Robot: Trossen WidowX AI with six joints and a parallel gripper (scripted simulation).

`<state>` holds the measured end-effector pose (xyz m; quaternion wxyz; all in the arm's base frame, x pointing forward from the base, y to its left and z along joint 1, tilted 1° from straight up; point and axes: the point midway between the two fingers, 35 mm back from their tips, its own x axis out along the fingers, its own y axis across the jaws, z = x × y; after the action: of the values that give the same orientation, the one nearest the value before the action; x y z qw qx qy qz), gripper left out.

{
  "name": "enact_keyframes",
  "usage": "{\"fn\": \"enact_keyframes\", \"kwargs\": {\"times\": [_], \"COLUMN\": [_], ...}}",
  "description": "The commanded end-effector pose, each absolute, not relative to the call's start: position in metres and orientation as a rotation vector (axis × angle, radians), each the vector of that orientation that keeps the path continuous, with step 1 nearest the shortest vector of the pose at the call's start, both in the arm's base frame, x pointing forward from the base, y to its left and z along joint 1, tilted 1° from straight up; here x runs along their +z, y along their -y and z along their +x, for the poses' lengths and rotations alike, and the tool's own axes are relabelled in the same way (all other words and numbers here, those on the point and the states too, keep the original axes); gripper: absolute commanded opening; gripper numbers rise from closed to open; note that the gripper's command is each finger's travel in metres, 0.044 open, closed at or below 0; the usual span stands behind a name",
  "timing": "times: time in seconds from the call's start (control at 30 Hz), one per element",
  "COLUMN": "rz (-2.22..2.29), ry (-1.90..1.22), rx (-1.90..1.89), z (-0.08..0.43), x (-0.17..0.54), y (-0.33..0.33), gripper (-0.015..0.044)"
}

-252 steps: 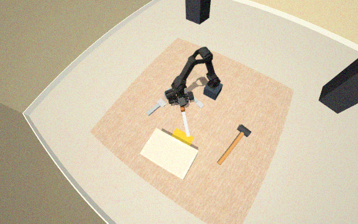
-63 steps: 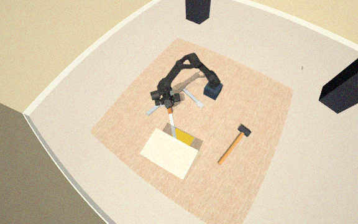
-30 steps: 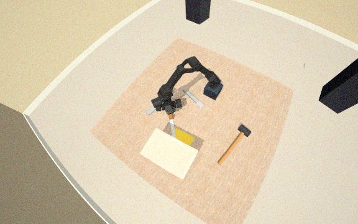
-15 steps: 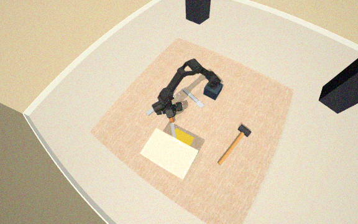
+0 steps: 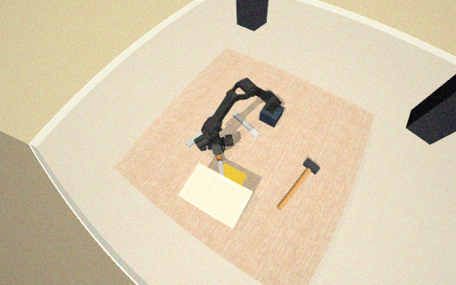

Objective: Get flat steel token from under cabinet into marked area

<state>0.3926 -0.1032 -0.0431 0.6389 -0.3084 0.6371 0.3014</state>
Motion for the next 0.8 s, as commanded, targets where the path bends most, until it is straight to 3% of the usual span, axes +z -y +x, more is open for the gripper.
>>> {"fn": "enact_keyframes", "kwargs": {"times": [0.0,0.77], "rz": [-0.705,-0.704], "ry": [-1.452,-1.451], "rx": [0.686,0.687], "z": [0.399,0.400], "x": [-0.043,-0.044], "y": [0.097,0.079], "gripper": [0.0000,0.0000]}}
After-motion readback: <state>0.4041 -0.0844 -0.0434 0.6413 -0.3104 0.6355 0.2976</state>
